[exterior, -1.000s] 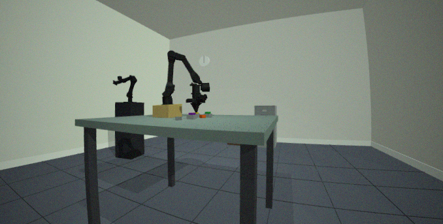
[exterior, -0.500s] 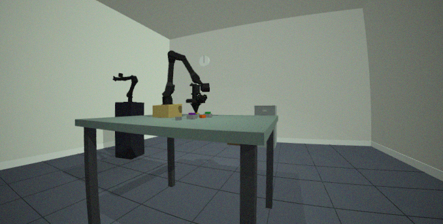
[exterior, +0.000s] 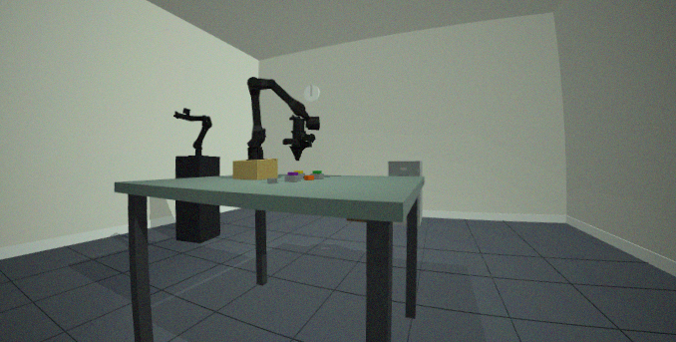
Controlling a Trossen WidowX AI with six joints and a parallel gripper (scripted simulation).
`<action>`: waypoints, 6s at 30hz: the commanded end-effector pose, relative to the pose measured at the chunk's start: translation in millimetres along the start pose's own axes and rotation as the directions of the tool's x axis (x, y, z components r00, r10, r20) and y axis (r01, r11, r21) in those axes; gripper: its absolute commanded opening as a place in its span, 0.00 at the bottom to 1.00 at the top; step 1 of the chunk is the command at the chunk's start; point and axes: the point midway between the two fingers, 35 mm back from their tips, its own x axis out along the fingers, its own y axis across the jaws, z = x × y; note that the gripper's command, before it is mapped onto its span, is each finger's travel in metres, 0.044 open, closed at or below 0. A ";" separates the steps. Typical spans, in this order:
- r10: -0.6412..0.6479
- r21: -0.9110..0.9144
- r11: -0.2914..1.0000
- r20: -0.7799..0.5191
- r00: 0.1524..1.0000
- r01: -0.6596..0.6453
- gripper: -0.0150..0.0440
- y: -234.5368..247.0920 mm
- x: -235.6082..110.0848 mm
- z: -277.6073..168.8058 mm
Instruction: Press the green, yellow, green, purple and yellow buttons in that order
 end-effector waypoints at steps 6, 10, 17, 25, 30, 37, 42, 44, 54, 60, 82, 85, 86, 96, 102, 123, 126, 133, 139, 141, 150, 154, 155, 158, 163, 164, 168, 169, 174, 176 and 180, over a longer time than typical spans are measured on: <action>0.017 0.005 1.000 0.021 1.000 -0.017 0.29 1.9 -38.2 3.2; 0.014 -0.012 1.000 0.032 0.999 -0.013 0.29 5.9 -41.6 28.5; 0.017 0.003 1.000 0.030 0.999 -0.017 0.29 11.5 -41.9 95.0; 0.017 0.006 1.000 0.029 0.999 -0.018 0.29 12.9 -10.2 101.6; 0.017 0.006 1.000 0.028 0.999 -0.017 0.29 12.6 20.4 100.7; 0.017 0.006 1.000 0.028 0.999 -0.017 0.29 12.8 26.1 101.1; 0.017 0.006 1.000 0.028 0.999 -0.017 0.29 13.0 34.4 101.5; 0.017 0.006 1.000 0.028 0.999 -0.017 0.29 13.0 37.6 101.5; 0.017 0.006 1.000 0.028 0.999 -0.017 0.29 13.0 53.6 101.5; 0.017 0.006 1.000 0.028 0.999 -0.017 0.29 13.0 54.7 101.4; 0.017 0.006 1.000 0.028 0.999 -0.017 0.29 12.6 20.4 100.7; 0.017 0.006 1.000 0.028 0.999 -0.017 0.29 12.6 20.4 100.7; 0.017 0.006 1.000 0.028 0.999 -0.017 0.29 12.7 17.0 100.9; 0.018 0.006 1.000 0.029 0.999 -0.018 0.29 9.2 -41.5 99.6; 0.013 0.006 1.000 0.030 0.999 -0.014 0.29 -69.3 -41.6 103.1; 0.002 0.006 1.000 0.027 1.000 -0.002 0.29 -167.7 23.4 75.3; 0.002 0.006 1.000 0.027 1.000 -0.002 0.29 -167.7 23.4 75.3; 0.002 0.006 1.000 0.027 1.000 -0.002 0.29 -167.8 30.6 75.9; 0.002 0.006 1.000 0.026 1.000 -0.002 0.29 -167.8 40.3 76.3; 0.002 0.006 1.000 0.026 1.000 -0.002 0.29 -167.8 43.5 76.3; 0.002 0.006 1.000 0.026 1.000 -0.002 0.29 -167.7 57.4 76.0; 0.002 0.006 1.000 0.026 1.000 -0.002 0.29 -167.6 58.5 76.0; 0.002 0.006 1.000 0.026 1.000 -0.002 0.29 -167.6 58.5 76.0; 0.002 0.006 1.000 0.026 1.000 -0.002 0.29 -167.6 58.5 76.0; 0.002 0.006 1.000 0.026 1.000 -0.002 0.29 -167.6 58.5 76.0; 0.002 0.006 1.000 0.026 1.000 -0.002 0.29 -167.6 58.5 76.0; 0.002 0.006 1.000 0.026 1.000 -0.002 0.29 -167.6 58.5 76.0; 0.002 0.006 1.000 0.026 1.000 -0.002 0.29 -167.6 58.5 76.0; 0.002 0.007 1.000 0.027 1.000 -0.002 0.29 -167.8 26.1 75.8; 0.002 0.006 1.000 0.027 1.000 -0.002 0.29 -167.7 23.4 75.3; 0.002 0.006 1.000 0.027 1.000 -0.002 0.29 -167.9 13.6 76.2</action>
